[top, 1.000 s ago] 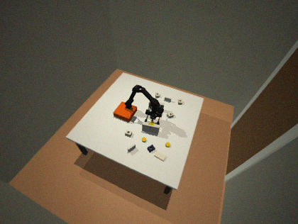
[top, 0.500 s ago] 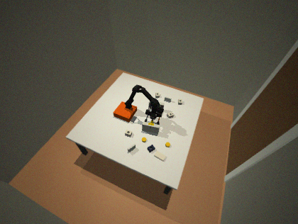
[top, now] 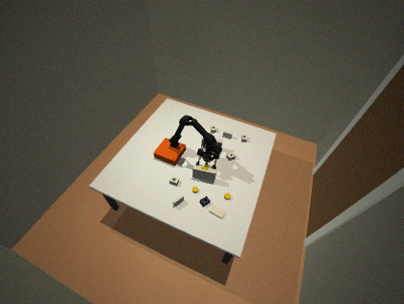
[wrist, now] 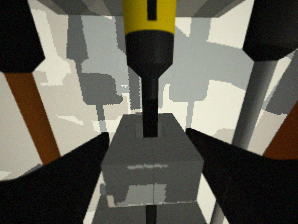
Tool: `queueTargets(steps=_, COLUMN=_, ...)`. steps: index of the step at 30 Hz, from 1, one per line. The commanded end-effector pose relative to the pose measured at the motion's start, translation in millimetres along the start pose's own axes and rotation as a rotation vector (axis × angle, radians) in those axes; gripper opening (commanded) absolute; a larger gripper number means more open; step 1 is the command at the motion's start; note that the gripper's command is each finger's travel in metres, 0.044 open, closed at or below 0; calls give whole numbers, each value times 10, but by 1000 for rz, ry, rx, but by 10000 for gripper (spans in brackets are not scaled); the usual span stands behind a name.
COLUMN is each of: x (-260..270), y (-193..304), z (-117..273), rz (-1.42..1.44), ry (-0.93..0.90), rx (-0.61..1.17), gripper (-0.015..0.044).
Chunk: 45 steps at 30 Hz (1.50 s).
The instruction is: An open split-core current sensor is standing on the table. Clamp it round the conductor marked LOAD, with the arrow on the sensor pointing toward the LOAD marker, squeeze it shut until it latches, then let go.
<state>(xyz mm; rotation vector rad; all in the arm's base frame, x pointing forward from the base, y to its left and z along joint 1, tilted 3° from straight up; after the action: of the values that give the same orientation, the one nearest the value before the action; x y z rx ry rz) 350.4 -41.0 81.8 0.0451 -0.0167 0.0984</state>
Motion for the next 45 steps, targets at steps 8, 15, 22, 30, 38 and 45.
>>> queueTargets(steps=8, x=-1, y=0, z=2, rz=0, ry=0, rx=0, gripper=440)
queueTargets(steps=15, x=39, y=-18, z=654, rz=-1, ry=-2, rx=0, gripper=440)
queueTargets(steps=22, x=-6, y=-11, z=1018, rz=-1, ry=-2, rx=-1, gripper=440)
queueTargets(steps=30, x=-6, y=-11, z=1018, rz=-1, ry=-2, rx=-1, gripper=440)
queueTargets(steps=38, x=-6, y=-11, z=1018, rz=-1, ry=-2, rx=-1, gripper=440)
queueTargets(steps=45, x=-6, y=-11, z=1018, rz=-1, ry=-2, rx=-1, gripper=440)
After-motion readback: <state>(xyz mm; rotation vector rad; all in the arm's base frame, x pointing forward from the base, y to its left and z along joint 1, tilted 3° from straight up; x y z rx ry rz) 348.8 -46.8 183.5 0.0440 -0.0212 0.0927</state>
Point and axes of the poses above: the point midway between the two fingers, 35 mm back from their tips, its own z axis back along the fingers, its own x axis across the jaws, y = z × x, the point moved 3 cm from there along z, back along the fingers, and after that the axes turned 5 degrees about -z, right-handed, at the moved point
